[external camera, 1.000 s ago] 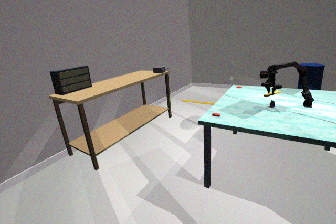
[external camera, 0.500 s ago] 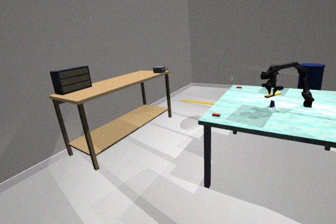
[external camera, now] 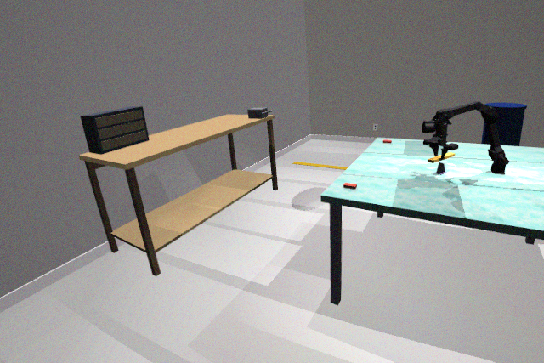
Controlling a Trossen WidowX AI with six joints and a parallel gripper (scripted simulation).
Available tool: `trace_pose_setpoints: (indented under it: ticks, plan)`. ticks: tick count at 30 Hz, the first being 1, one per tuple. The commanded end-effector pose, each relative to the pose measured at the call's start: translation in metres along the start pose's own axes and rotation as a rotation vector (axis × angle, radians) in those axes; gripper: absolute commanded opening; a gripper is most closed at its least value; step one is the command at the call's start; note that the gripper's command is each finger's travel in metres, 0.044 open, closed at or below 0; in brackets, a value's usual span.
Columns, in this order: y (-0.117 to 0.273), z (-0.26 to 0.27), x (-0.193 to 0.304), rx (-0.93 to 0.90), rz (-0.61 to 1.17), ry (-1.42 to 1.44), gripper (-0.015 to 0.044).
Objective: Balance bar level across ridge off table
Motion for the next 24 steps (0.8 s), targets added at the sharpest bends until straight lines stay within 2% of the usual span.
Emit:
trace_pose_setpoints:
  ticks: [1,24]
  plan:
    - [-0.007,0.0,0.001,0.0,0.004,-0.003,0.0]
    - [-0.017,0.0,0.002,0.0,0.004,-0.003,0.0]
Point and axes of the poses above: the point midway between the two fingers, 35 mm back from their tips, its own y axis back along the fingers, its own z axis across the jaws, x = y × z, the point moved 7 cm from there along y, back along the fingers, and after that the axes turned 10 degrees about -y, right-handed, at the moved point
